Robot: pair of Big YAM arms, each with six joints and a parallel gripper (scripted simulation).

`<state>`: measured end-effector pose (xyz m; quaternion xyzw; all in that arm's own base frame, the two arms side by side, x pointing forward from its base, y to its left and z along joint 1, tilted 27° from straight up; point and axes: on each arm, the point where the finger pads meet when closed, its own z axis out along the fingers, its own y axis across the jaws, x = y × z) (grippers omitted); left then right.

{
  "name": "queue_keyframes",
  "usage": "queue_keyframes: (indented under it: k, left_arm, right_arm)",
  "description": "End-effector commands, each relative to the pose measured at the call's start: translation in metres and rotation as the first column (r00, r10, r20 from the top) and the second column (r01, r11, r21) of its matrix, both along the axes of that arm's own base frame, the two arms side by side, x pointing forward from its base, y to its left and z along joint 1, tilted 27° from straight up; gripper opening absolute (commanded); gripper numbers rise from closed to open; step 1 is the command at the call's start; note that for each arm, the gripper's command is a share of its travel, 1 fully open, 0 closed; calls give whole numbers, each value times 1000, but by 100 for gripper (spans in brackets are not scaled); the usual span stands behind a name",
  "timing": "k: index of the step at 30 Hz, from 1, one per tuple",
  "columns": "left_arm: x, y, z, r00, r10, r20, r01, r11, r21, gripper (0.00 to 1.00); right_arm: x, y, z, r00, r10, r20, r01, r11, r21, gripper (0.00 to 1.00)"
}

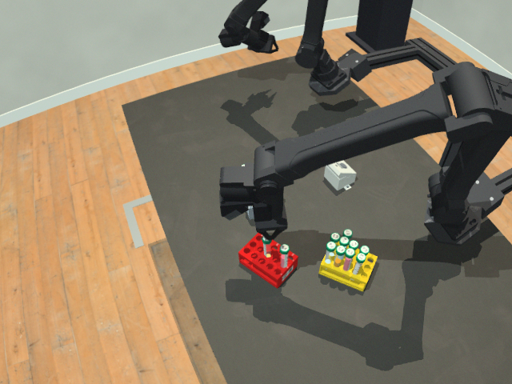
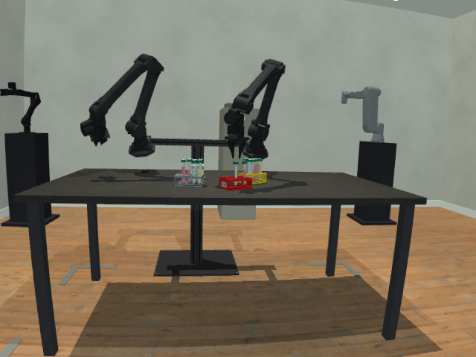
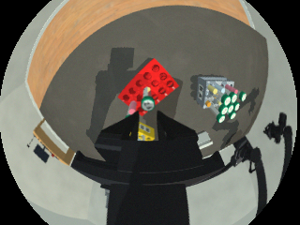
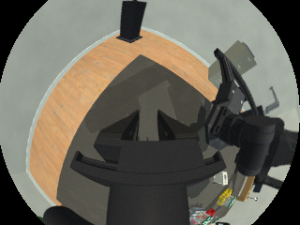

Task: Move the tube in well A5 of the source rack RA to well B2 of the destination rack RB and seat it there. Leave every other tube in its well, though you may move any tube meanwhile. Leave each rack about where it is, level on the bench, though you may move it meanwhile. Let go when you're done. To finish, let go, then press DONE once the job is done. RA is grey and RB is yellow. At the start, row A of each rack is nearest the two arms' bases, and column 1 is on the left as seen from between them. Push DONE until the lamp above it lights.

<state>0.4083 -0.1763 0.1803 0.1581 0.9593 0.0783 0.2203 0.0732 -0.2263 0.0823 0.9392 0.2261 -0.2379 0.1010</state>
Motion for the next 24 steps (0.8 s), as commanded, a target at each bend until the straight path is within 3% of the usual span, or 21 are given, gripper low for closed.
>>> queue_keyframes:
  k: [1, 3, 4, 6, 24]
  left_arm:
    - [6, 5, -11, 1000, 3, -4, -3, 1000, 3, 30]
    - [6, 5, -11, 1000, 3, -4, -3, 1000, 3, 30]
    - [4, 4, 5, 1000, 8, 29, -7, 1000, -18, 30]
    - [8, 1, 12, 999, 6, 40, -5, 1000, -24, 30]
    - [17, 0, -2, 1000, 7, 18, -7, 1000, -10, 30]
  right_arm:
    - [4, -5, 6, 1000, -1, 11, 1, 1000, -14, 30]
    - [4, -5, 6, 1000, -1, 11, 1, 1000, -14, 30]
    - [4, -5, 6, 1000, -1, 11, 1, 1000, -14, 30]
    - [4, -5, 6, 1000, -1, 11, 1, 1000, -14, 30]
    - [4, -5, 6, 1000, -1, 11, 1, 1000, -14, 30]
